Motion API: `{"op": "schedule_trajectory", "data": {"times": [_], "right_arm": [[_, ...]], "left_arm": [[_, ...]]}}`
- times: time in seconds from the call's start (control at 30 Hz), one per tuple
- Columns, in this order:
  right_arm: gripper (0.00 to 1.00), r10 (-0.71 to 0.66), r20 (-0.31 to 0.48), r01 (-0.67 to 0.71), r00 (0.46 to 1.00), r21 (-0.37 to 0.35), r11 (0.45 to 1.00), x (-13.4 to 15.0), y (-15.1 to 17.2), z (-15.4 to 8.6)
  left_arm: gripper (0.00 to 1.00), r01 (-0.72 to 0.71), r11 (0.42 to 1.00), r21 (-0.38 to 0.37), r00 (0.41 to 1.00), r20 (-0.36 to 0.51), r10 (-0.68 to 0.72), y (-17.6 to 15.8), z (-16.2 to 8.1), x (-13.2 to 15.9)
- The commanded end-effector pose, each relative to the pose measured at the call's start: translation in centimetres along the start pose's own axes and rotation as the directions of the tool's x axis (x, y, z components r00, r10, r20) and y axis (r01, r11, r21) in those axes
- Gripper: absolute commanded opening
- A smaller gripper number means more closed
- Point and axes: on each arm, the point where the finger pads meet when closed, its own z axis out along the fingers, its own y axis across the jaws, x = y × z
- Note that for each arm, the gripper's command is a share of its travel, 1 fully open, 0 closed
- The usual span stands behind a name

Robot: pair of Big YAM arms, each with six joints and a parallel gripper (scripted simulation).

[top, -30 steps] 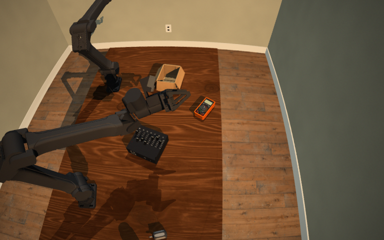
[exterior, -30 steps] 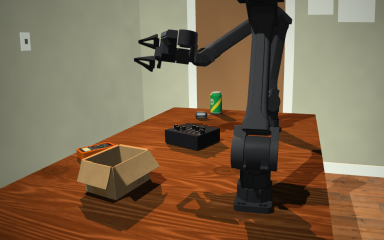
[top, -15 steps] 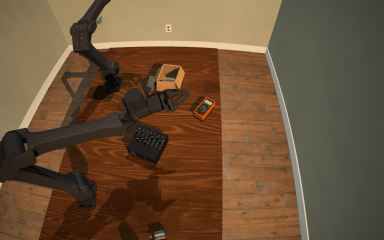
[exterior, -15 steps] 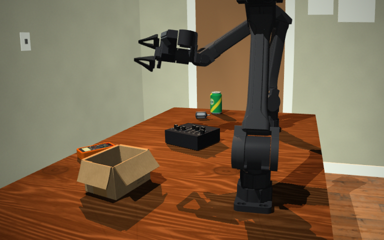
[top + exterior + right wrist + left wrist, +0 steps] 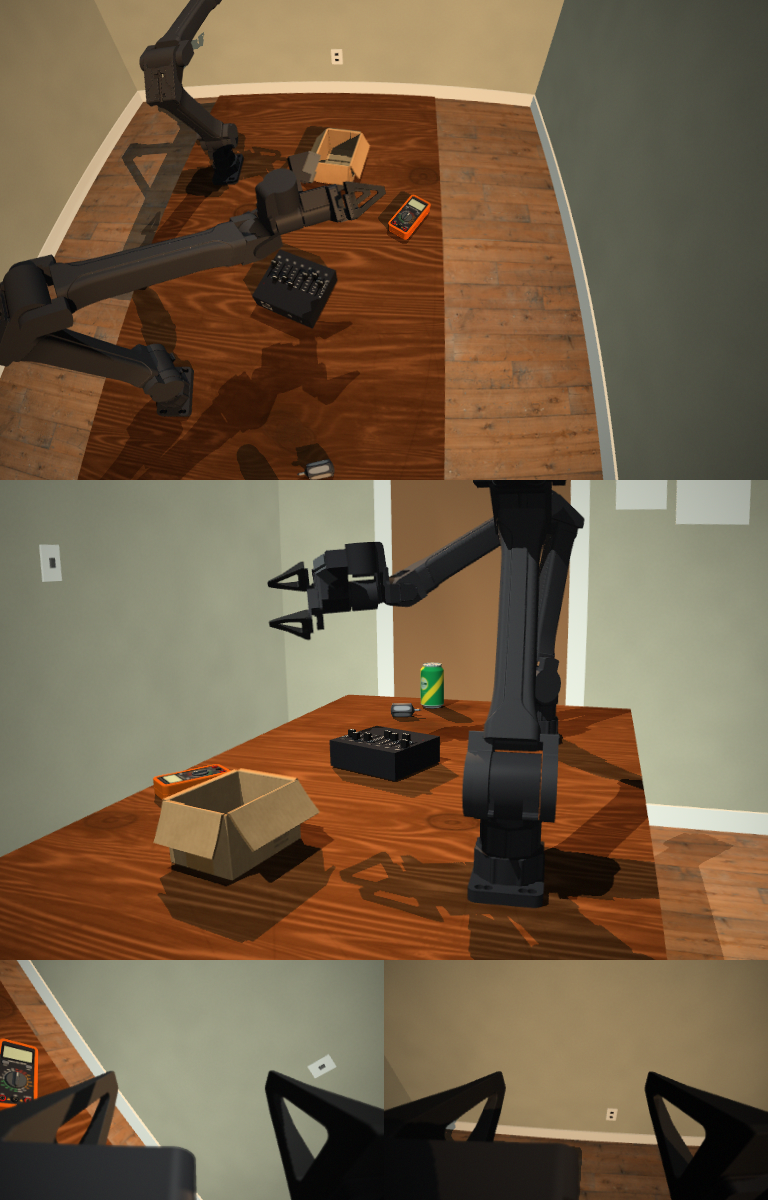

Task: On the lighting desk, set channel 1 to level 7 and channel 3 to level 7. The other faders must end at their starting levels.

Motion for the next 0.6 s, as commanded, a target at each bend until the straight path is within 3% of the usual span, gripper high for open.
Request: {"op": "schedule_trajectory", "data": {"times": [0.0,0.03,0.17,0.2,0.27,0.3,0.37,0.4,0.47,0.57], "right_arm": [[1.0,0.001,-0.017,-0.002,1.0,-0.063,0.998,-2.2,0.2,1.5],[1.0,0.001,-0.017,-0.002,1.0,-0.063,0.998,-2.2,0.2,1.5],[1.0,-0.074,-0.129,0.035,0.989,-0.28,0.959,-0.5,4.2,0.9],[1.0,-0.074,-0.129,0.035,0.989,-0.28,0.959,-0.5,4.2,0.9],[1.0,-0.123,-0.187,0.039,0.975,-0.398,0.917,0.6,6.3,-0.1],[1.0,-0.123,-0.187,0.039,0.975,-0.398,0.917,0.6,6.3,-0.1],[1.0,-0.177,-0.243,0.029,0.954,-0.512,0.858,1.7,8.1,-1.6],[1.0,-0.177,-0.243,0.029,0.954,-0.512,0.858,1.7,8.1,-1.6],[1.0,-0.236,-0.293,0.006,0.927,-0.616,0.788,2.8,9.6,-3.7],[1.0,-0.266,-0.315,-0.011,0.911,-0.662,0.749,3.3,10.2,-4.8]], "left_arm": [[1.0,0.014,1.0,-0.01,1.0,0.017,-0.014,0.4,-0.1,-0.4],[1.0,0.014,1.0,-0.01,1.0,0.017,-0.014,0.4,-0.1,-0.4],[1.0,0.014,1.0,-0.01,1.0,0.017,-0.014,0.4,-0.1,-0.4],[1.0,0.014,1.0,-0.01,1.0,0.017,-0.014,0.4,-0.1,-0.4],[1.0,0.014,1.0,-0.01,1.0,0.017,-0.014,0.4,-0.1,-0.4],[1.0,0.014,1.0,-0.01,1.0,0.017,-0.014,0.4,-0.1,-0.4],[1.0,0.014,1.0,-0.01,1.0,0.017,-0.014,0.4,-0.1,-0.4],[1.0,0.014,1.0,-0.01,1.0,0.017,-0.014,0.4,-0.1,-0.4],[1.0,0.014,1.0,-0.01,1.0,0.017,-0.014,0.4,-0.1,-0.4],[1.0,0.014,1.0,-0.01,1.0,0.017,-0.014,0.4,-0.1,-0.4]]}}
